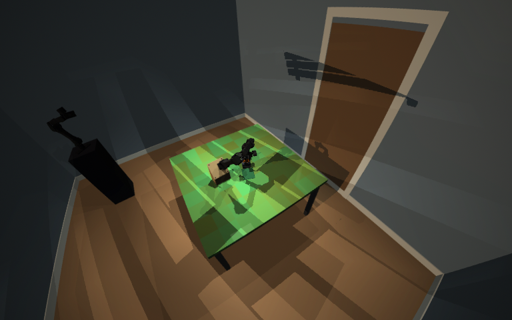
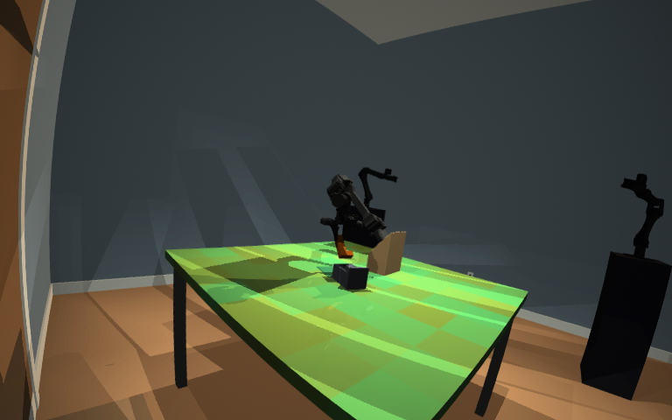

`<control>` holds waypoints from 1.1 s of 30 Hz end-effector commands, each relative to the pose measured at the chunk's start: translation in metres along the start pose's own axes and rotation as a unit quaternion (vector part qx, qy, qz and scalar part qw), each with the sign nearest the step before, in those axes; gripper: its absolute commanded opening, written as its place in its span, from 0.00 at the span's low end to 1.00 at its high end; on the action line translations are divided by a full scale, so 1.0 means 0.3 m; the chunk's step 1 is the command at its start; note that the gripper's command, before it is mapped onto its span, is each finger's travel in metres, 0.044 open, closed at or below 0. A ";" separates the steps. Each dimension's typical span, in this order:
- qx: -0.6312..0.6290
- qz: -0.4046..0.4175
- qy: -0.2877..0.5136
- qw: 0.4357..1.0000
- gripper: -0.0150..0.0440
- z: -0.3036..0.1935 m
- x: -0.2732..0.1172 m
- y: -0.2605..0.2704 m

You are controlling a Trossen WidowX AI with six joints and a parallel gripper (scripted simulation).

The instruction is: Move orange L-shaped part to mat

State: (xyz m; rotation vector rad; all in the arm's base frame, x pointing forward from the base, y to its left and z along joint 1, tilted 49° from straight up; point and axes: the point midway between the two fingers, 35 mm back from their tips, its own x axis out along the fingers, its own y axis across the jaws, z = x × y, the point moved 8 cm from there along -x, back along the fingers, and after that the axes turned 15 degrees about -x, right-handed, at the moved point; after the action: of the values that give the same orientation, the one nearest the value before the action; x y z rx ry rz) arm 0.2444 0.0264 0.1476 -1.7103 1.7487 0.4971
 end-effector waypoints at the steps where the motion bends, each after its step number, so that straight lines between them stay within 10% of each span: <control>1: -0.005 0.002 0.004 1.000 0.25 -0.049 0.005 0.024; 33: -0.005 0.002 0.004 1.000 0.25 -0.170 0.082 0.078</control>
State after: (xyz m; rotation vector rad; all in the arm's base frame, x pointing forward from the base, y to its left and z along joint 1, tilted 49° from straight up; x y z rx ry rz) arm 0.2147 -0.0196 0.1688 -1.7134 1.7533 0.4985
